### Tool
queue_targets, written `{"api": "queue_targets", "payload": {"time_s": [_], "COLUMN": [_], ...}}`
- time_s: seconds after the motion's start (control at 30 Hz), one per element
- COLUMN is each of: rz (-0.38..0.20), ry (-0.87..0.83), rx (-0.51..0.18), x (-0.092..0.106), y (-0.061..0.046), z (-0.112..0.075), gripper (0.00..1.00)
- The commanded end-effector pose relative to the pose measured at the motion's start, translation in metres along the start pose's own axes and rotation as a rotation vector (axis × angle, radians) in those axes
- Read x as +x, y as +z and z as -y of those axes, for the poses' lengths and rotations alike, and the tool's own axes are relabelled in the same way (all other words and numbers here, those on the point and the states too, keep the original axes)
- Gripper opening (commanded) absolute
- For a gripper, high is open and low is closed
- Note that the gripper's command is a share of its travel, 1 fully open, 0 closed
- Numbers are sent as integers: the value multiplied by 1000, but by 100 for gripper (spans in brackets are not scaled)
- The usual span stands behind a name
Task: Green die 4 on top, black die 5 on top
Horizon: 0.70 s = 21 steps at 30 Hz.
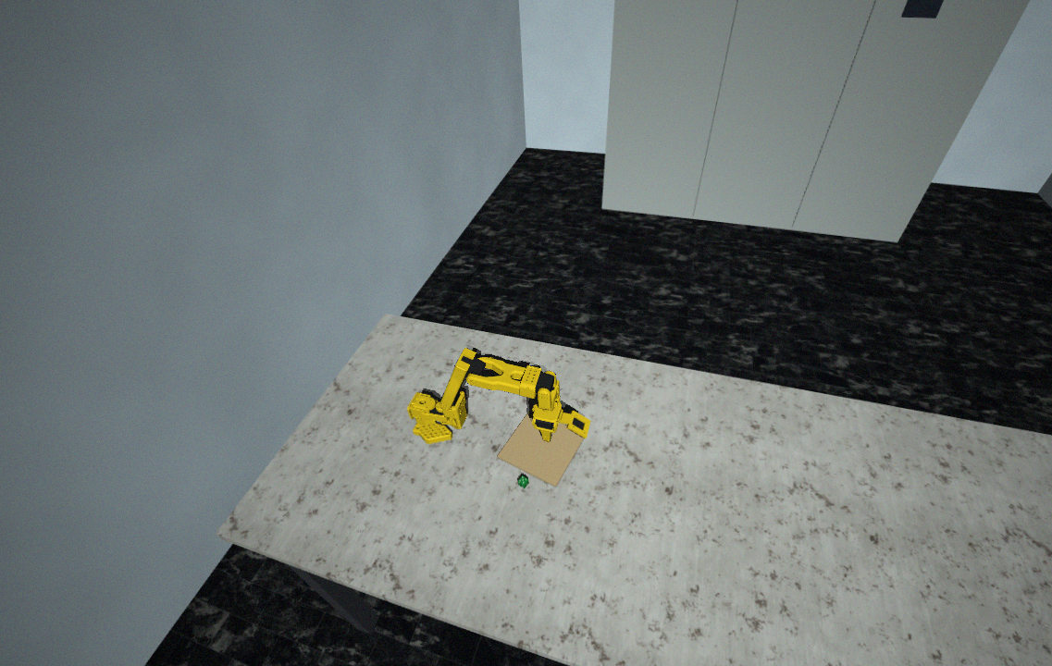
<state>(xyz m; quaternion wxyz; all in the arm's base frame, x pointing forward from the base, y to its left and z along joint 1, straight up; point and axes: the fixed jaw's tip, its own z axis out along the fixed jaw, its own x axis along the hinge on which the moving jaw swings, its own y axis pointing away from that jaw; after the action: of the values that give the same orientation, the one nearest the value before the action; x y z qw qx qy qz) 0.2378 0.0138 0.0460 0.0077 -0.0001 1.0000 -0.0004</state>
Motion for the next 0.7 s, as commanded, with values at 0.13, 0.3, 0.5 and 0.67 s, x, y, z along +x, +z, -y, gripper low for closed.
{"api": "queue_targets", "payload": {"time_s": [0.13,0.3,0.5,0.67], "rz": [29,29,29,29], "ry": [-6,-6,-6,-6], "rx": [-2,-2,-2,-2], "x": [-3,-3,-3,-3], "y": [-1,0,3,5], "z": [-2,-2,-2,-2], "gripper": [0,0,0,0]}}
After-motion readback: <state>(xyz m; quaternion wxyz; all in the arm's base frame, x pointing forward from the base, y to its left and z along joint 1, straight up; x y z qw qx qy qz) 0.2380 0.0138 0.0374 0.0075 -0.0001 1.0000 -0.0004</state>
